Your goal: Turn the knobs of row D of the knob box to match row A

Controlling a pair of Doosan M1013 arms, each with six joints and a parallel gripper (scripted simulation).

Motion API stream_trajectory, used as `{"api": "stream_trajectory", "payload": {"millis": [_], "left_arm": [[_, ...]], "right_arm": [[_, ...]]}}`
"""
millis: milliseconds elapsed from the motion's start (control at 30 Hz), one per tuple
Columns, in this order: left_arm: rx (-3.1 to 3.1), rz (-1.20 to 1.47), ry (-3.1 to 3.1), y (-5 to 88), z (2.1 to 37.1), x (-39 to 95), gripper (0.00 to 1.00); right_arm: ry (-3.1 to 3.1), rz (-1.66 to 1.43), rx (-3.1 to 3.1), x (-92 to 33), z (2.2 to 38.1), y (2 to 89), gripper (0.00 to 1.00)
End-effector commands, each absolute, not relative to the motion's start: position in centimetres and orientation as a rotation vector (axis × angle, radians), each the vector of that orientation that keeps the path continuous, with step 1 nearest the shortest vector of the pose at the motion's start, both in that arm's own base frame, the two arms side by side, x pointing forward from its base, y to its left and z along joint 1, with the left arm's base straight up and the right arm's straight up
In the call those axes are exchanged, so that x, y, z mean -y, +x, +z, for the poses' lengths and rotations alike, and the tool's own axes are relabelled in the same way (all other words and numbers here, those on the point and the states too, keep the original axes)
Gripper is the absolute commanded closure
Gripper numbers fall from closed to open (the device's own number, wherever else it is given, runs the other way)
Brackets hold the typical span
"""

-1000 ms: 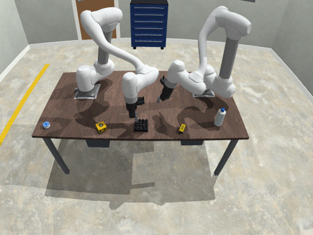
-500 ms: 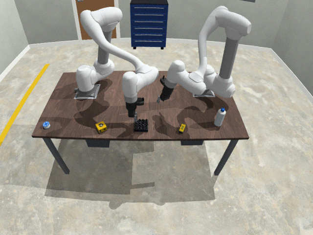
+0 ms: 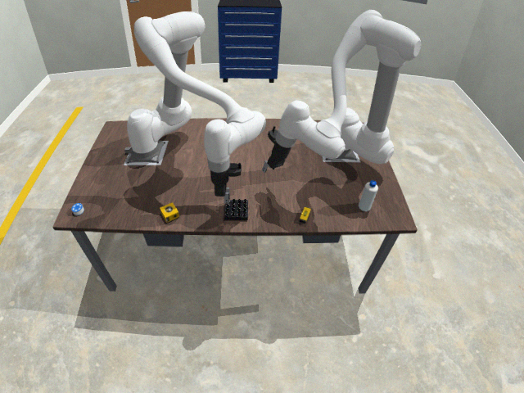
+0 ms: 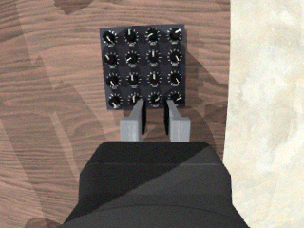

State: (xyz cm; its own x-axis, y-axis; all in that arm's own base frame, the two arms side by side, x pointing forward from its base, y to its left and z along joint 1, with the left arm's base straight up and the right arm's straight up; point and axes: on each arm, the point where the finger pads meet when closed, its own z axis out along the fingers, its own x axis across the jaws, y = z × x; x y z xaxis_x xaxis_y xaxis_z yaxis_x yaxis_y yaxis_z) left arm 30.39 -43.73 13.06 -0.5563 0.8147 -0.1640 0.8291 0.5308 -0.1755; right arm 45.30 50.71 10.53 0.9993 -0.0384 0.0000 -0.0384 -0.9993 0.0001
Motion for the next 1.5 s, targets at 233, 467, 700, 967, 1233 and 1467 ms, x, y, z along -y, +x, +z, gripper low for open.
{"api": "stream_trajectory", "payload": {"millis": [233, 467, 700, 967, 1233, 1467], "left_arm": [[-2.693, -0.36, 1.448, 30.4, 13.1, 43.8, 0.0], [-2.693, -0.36, 1.448, 30.4, 13.1, 43.8, 0.0], [-2.693, -0.36, 1.448, 30.4, 13.1, 43.8, 0.0], [-2.693, -0.36, 1.448, 30.4, 13.1, 43.8, 0.0], [-2.693, -0.36, 1.448, 30.4, 13.1, 43.8, 0.0], [-2.693, -0.36, 1.448, 30.4, 13.1, 43.8, 0.0]], "right_arm": [[3.142, 0.001, 0.061, -50.8, 10.6, 45.3, 0.54], [3.142, 0.001, 0.061, -50.8, 10.6, 45.3, 0.54], [3.142, 0.001, 0.061, -50.8, 10.4, 45.3, 0.54], [3.142, 0.001, 0.061, -50.8, 9.8, 45.3, 0.54], [3.142, 0.001, 0.061, -50.8, 9.1, 45.3, 0.54], [3.142, 0.001, 0.061, -50.8, 8.1, 45.3, 0.54]]}}
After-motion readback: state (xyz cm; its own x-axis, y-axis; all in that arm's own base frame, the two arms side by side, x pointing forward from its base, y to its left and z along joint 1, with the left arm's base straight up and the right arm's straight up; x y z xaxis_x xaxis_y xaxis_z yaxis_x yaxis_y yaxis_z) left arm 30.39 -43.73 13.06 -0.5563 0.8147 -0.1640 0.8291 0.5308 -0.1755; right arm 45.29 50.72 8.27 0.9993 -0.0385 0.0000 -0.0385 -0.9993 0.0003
